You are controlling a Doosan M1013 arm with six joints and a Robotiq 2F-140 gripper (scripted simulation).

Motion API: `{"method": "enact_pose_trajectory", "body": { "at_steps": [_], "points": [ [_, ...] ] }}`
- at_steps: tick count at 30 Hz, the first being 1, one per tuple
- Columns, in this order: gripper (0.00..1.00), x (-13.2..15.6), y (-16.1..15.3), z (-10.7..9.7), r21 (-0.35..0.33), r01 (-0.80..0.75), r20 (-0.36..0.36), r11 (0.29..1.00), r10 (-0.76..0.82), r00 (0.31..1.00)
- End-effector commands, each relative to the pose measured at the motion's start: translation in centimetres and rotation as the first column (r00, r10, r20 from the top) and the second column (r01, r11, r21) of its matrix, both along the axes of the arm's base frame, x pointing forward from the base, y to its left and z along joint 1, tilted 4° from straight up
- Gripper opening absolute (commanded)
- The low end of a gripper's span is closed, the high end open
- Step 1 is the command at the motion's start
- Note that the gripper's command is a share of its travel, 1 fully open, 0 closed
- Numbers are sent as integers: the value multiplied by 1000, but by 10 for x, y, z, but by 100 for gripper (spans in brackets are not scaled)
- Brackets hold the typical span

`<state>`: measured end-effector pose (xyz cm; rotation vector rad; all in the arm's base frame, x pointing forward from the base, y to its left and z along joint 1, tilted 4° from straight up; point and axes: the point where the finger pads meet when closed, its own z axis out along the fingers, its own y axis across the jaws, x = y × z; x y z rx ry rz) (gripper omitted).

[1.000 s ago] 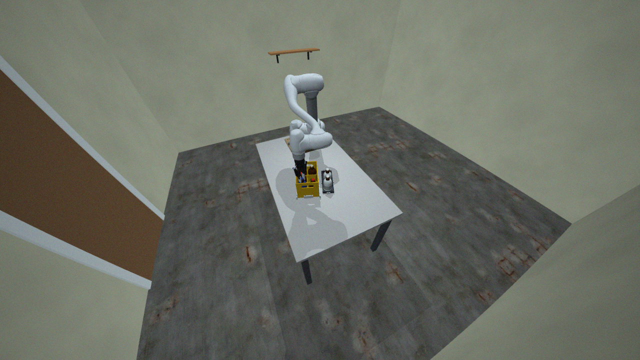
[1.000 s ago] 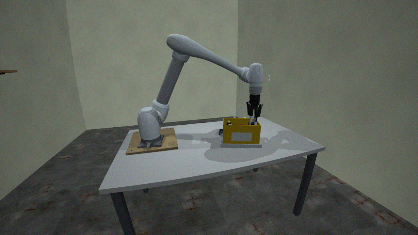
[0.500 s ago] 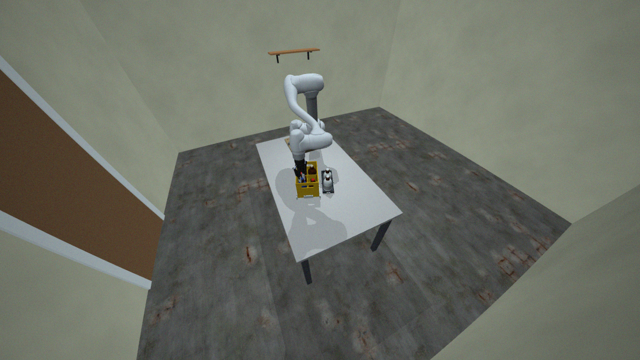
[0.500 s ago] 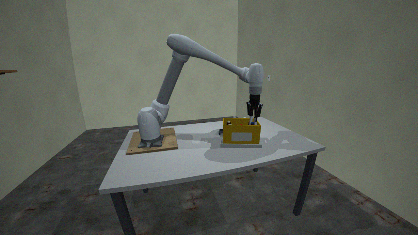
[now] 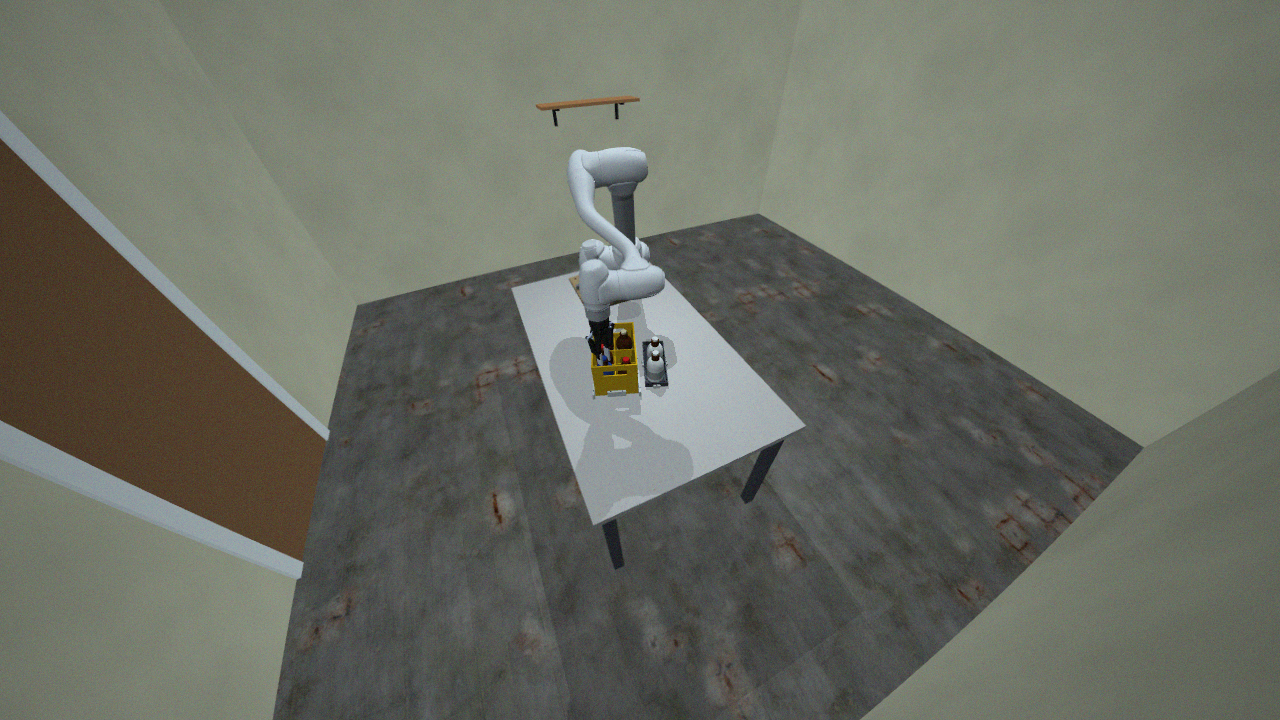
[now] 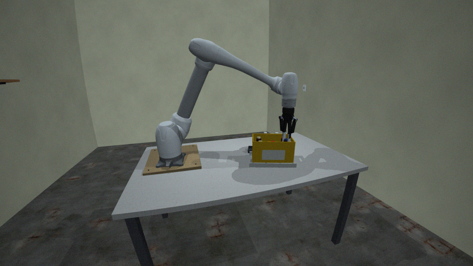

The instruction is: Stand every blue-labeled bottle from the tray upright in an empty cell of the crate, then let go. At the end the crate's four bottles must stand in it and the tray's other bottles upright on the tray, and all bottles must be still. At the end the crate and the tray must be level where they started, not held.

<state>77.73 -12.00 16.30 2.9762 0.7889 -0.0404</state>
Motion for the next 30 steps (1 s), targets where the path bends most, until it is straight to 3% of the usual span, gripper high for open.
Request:
{"method": "enact_pose_trajectory", "body": {
  "at_steps": [1, 30],
  "points": [
    [0, 0, 0, -1, 0, 0, 0, 1000, 0, 1000],
    [0, 0, -1, -12, 0, 0, 0, 1000, 0, 1000]
  ]
}}
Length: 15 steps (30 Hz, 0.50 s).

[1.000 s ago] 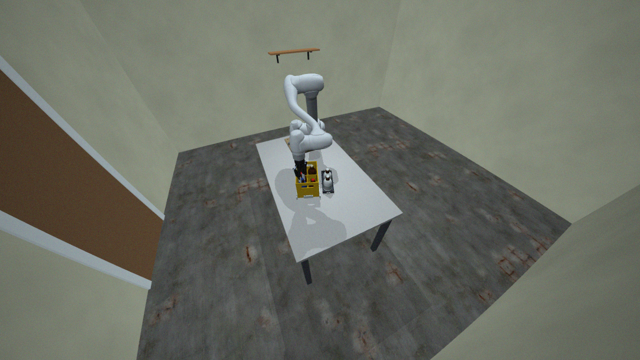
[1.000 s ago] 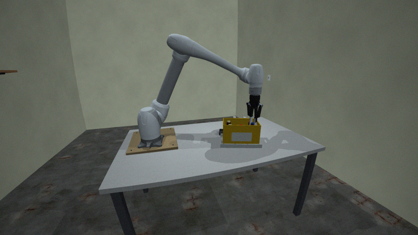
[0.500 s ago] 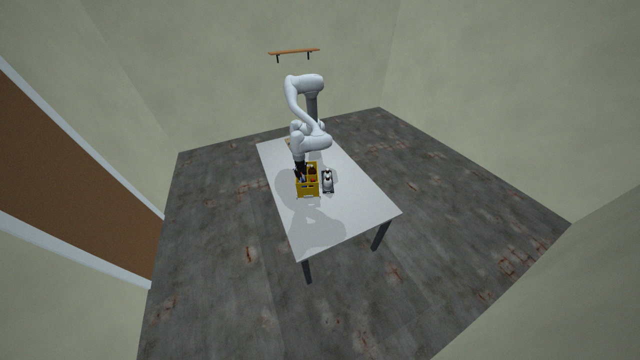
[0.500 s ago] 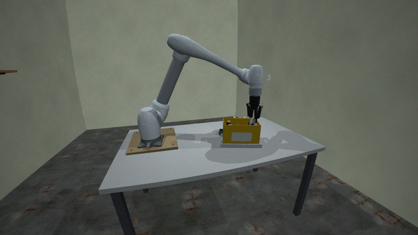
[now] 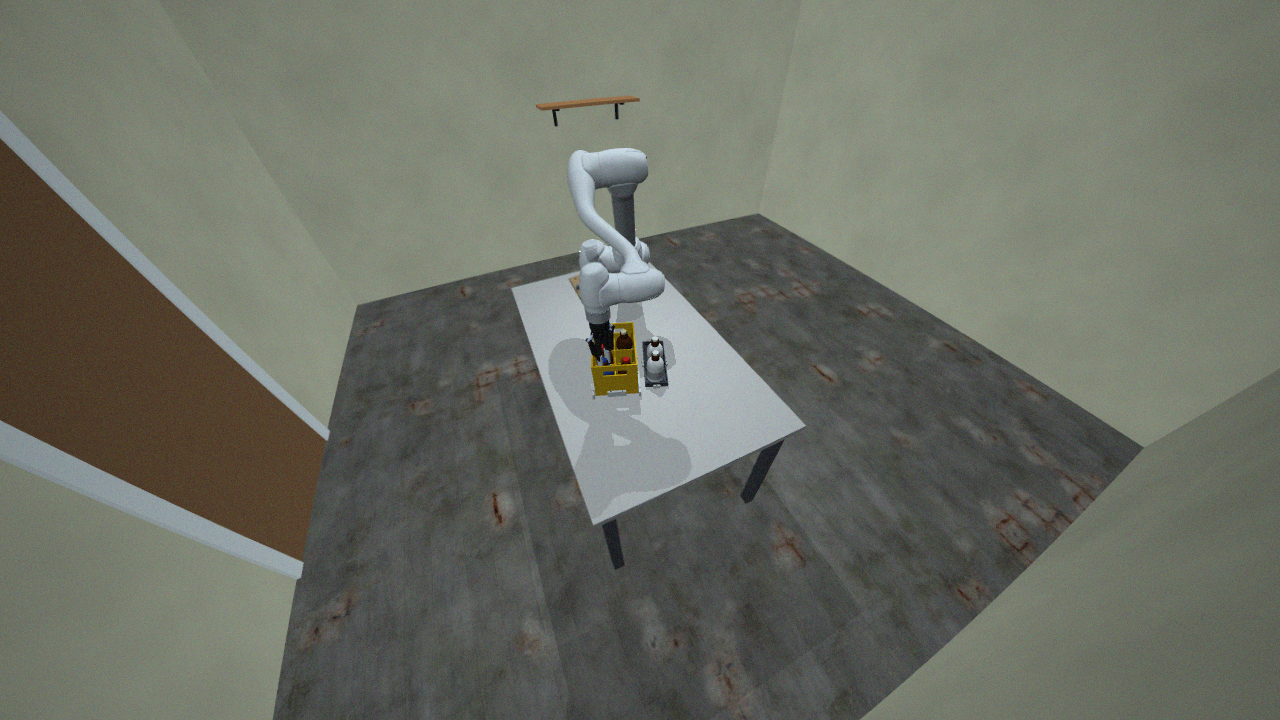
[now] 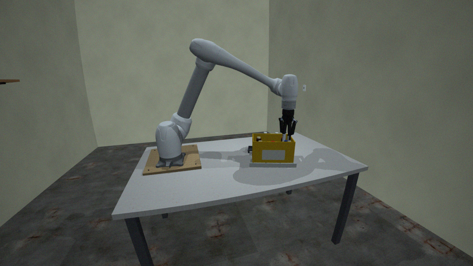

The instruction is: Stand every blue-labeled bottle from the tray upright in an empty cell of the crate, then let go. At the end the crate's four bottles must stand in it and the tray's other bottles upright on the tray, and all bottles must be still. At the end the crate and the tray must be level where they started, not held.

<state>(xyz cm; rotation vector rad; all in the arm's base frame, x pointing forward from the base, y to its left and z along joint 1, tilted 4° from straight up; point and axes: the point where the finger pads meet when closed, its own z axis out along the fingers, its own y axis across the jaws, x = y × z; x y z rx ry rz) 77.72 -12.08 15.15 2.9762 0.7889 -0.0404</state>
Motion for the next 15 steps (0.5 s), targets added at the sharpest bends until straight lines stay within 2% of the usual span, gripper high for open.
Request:
{"method": "enact_pose_trajectory", "body": {
  "at_steps": [1, 15],
  "points": [
    [0, 0, 0, -1, 0, 0, 0, 1000, 0, 1000],
    [0, 0, 0, -2, 0, 0, 0, 1000, 0, 1000]
  ]
}}
